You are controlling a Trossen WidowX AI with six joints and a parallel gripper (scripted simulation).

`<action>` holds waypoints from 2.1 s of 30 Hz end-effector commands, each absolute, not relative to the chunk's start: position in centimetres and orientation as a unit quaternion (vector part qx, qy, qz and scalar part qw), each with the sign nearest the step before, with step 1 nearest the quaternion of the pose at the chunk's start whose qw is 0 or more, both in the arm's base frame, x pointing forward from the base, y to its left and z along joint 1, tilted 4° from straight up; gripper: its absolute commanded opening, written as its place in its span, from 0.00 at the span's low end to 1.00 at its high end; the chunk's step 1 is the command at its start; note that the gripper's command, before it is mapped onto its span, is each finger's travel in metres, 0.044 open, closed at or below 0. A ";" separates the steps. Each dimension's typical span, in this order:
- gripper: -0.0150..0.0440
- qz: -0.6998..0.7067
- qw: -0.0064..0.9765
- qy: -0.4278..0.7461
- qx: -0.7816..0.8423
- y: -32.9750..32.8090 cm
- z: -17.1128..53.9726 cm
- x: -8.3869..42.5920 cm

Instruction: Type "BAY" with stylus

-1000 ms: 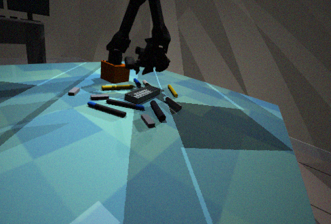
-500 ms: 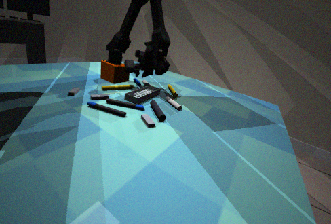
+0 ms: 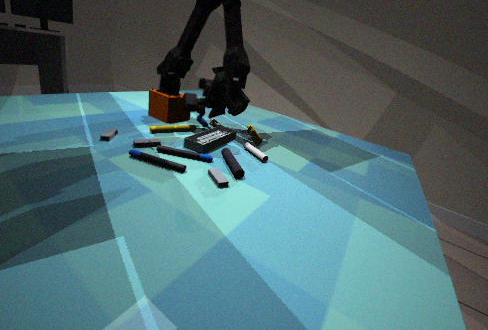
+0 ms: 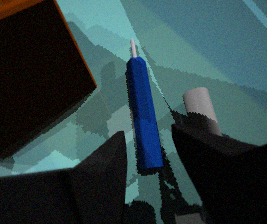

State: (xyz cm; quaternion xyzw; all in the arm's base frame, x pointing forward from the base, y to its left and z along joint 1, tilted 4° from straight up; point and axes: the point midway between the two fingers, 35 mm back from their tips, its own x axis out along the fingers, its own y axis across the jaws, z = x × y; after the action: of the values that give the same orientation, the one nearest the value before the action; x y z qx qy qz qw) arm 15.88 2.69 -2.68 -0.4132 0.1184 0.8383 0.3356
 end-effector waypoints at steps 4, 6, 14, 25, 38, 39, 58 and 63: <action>0.51 0.838 0.338 0.119 -0.412 2.8 -3.3 15.9; 0.51 0.838 0.338 0.119 -0.412 2.8 -3.5 15.9; 0.51 0.838 0.338 0.119 -0.412 2.9 -4.3 16.0; 0.33 0.838 0.335 0.118 -0.413 2.8 -4.7 16.0; 0.25 0.839 0.336 0.119 -0.412 2.6 -1.9 15.9; 0.25 0.839 0.336 0.119 -0.412 2.6 -1.4 15.9; 0.25 0.863 0.250 0.079 -0.433 4.5 -0.2 15.9; 0.25 0.875 0.193 0.055 -0.441 5.4 -0.2 16.0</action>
State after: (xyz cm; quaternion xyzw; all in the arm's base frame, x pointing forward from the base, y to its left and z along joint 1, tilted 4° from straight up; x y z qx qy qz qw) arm 15.92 4.98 -0.24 -0.4368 0.0675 0.8689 0.2227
